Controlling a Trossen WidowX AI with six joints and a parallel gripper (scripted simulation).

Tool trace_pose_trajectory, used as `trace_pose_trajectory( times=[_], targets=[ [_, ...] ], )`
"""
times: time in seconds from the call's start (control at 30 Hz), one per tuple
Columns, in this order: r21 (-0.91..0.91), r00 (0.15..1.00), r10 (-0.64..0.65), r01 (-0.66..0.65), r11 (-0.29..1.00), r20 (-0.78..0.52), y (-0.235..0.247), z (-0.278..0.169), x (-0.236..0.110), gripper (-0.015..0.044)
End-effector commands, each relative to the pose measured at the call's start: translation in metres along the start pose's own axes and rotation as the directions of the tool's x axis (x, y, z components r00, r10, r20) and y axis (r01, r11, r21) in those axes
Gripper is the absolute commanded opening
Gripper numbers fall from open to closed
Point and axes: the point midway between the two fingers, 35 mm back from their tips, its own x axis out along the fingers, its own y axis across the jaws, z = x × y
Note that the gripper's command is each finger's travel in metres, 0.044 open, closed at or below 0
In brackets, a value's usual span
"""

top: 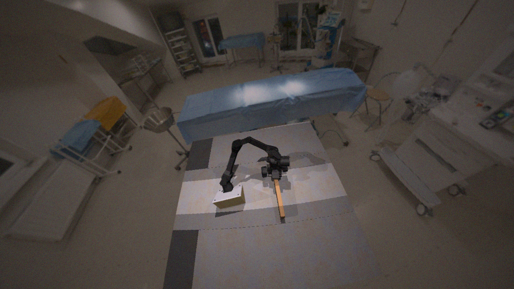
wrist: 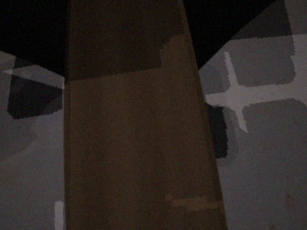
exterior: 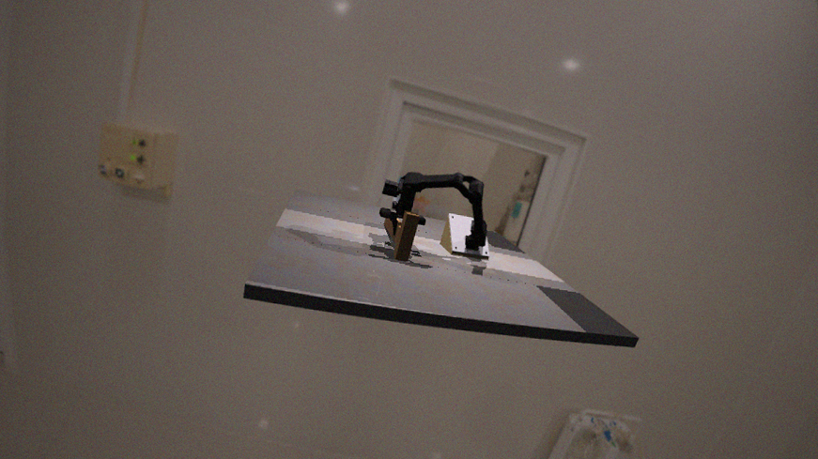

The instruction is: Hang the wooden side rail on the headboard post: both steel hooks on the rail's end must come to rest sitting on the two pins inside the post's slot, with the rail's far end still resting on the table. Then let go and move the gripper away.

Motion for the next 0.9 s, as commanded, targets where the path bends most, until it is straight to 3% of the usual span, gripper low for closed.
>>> trace_pose_trajectory(
  times=[0.0, 0.87],
  targets=[
    [0.006, 1.000, 0.006, -0.006, 1.000, -0.003, 0.0005, -0.0008, -0.0018, 0.0000],
    [0.006, 1.000, 0.006, -0.006, 1.000, -0.003, 0.0003, -0.0036, -0.0023, 0.0000]
  ],
)
